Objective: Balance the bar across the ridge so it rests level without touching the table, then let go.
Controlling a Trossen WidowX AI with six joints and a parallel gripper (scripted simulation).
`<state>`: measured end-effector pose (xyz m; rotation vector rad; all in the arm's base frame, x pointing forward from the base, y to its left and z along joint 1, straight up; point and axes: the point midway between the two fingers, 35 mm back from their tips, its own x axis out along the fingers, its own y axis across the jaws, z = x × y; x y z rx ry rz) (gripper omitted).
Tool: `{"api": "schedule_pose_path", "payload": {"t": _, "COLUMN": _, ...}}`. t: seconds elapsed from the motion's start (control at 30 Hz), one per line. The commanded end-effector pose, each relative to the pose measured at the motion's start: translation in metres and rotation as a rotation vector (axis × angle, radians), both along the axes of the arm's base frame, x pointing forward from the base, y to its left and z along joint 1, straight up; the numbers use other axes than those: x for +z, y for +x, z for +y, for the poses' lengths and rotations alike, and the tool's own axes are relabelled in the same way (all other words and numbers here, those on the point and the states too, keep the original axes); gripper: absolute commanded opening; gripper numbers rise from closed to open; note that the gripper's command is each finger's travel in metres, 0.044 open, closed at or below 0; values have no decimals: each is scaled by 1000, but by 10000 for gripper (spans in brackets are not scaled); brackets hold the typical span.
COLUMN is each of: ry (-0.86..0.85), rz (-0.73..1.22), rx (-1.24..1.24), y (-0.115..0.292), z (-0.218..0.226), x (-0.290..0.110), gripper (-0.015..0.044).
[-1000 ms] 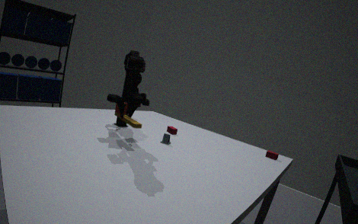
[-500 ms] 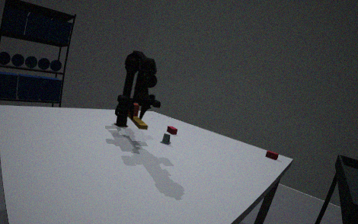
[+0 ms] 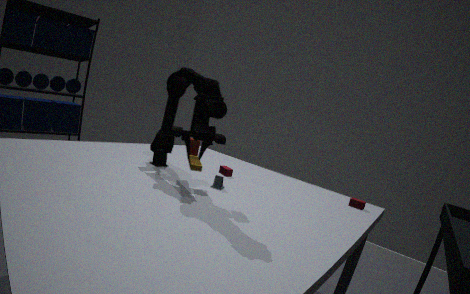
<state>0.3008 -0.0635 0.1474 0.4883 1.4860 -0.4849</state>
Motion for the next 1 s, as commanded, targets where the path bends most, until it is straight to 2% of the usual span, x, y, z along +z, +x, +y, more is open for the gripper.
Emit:
{"api": "schedule_pose_path", "payload": {"t": 0.0, "ry": 4, "rz": -1, "rx": -70, "y": 8, "z": 15, "x": 1, "gripper": 0}}
{"api": "schedule_pose_path", "payload": {"t": 0.8, "ry": 24, "rz": -3, "rx": -471, "y": 32, "z": 100, "x": 1, "gripper": 0}}
{"api": "schedule_pose_path", "payload": {"t": 0.97, "ry": 25, "rz": -3, "rx": -495, "y": 31, "z": 105, "x": 0, "gripper": 0}}
